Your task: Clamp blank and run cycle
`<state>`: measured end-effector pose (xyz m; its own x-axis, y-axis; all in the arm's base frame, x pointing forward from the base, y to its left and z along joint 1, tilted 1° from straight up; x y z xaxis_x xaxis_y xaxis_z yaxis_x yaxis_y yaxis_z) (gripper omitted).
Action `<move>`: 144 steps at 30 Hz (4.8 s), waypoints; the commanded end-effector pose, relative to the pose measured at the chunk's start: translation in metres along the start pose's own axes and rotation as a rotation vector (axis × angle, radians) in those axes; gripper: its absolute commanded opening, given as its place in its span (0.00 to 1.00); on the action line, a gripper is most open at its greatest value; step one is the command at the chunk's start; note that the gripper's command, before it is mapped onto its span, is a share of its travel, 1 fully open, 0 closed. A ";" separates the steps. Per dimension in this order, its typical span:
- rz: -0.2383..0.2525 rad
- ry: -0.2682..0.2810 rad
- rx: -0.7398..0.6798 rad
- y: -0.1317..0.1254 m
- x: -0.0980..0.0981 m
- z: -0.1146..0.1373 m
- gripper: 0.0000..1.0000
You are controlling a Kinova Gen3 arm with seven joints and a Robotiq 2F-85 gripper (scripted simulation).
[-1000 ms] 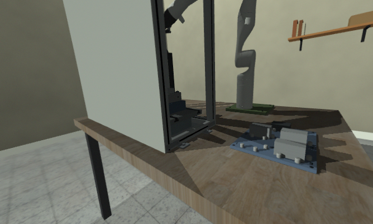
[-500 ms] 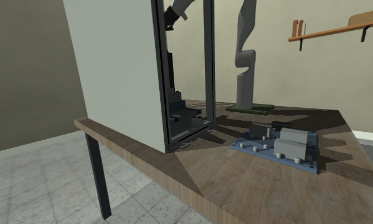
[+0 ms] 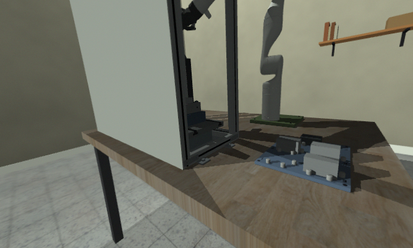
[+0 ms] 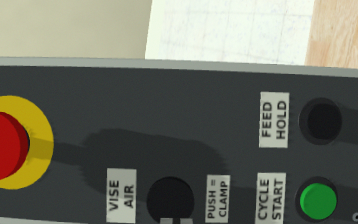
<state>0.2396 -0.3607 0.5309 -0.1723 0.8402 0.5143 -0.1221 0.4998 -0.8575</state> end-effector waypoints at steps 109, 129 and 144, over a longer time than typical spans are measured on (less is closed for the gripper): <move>-0.894 -0.027 0.004 0.100 0.021 0.031 0.10; -1.041 -0.030 0.008 0.095 0.013 0.031 0.10; -1.041 -0.030 0.008 0.095 0.014 0.030 0.10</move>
<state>0.1936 -0.3000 0.4553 -0.0721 0.0952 0.9928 -0.2301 0.9670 -0.1094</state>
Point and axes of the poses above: the point where the finger pads meet when closed, its own x axis back along the fingers, its own y axis across the jaws, z = x × y, the point moved 6 cm from there along x, back along the fingers, and after that the axes turned 1 degree about x, right-handed, at the moved point
